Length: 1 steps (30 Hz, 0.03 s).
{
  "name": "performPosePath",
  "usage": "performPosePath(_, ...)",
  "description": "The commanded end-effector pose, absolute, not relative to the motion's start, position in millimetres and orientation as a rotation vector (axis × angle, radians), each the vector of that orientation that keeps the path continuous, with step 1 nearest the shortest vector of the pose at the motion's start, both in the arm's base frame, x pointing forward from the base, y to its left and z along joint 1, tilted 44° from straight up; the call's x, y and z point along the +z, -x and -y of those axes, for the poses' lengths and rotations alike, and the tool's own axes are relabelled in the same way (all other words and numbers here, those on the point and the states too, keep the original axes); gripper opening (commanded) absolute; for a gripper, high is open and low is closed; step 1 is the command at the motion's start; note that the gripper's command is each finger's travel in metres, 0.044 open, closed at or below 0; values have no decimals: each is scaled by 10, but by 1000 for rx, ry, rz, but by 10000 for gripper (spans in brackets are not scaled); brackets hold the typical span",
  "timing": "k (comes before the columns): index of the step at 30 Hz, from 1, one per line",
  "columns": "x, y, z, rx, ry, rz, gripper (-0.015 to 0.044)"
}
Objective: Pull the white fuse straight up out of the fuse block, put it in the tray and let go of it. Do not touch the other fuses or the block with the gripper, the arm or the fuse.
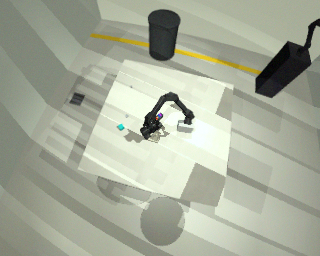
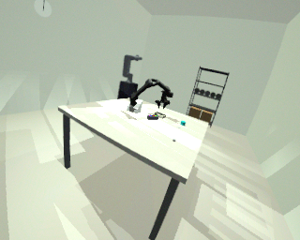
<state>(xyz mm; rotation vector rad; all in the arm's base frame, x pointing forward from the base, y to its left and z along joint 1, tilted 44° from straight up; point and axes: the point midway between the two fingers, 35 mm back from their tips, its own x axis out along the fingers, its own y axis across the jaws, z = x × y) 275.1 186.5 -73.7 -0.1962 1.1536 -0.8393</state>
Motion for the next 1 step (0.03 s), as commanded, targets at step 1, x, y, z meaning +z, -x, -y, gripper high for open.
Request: performPosePath(1,-739,-2751,-1864,-839,197,-1154,330)
